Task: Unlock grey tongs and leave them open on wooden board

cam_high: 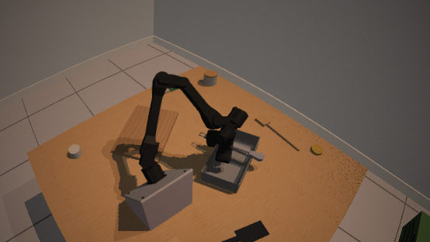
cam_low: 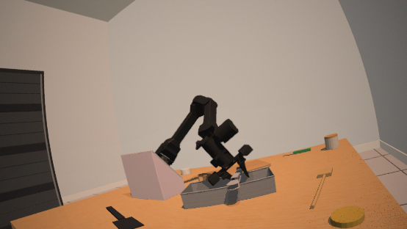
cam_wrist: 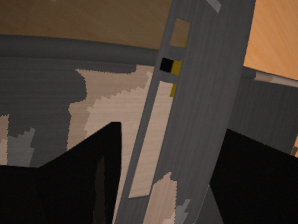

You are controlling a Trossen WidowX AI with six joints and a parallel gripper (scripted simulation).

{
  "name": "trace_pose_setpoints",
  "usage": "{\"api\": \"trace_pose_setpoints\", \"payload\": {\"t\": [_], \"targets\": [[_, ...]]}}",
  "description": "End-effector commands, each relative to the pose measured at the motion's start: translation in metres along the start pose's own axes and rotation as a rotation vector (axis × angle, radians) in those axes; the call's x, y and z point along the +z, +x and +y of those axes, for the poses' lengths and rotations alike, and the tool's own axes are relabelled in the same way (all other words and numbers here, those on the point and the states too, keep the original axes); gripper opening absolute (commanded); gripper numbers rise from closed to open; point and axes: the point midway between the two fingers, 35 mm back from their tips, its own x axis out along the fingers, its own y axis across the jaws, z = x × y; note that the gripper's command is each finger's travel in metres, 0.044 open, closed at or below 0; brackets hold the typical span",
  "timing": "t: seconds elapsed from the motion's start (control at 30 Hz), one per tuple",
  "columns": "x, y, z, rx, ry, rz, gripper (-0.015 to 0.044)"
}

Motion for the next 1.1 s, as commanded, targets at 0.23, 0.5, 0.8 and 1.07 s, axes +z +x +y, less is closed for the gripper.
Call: {"api": "trace_pose_setpoints", "payload": {"t": [0.23, 0.5, 0.8, 1.07], "targets": [[0.0, 0.0, -0.001, -0.001, -0.005, 0.0, 0.0087], [0.0, 0.0, -0.001, -0.001, -0.005, 0.0, 0.0033], [-0.003, -0.015, -0.01, 0.003, -0.004, 0.005, -0.015], [0.0, -0.068, -0.039, 0.002, 0.004, 0.009, -0.015]]}}
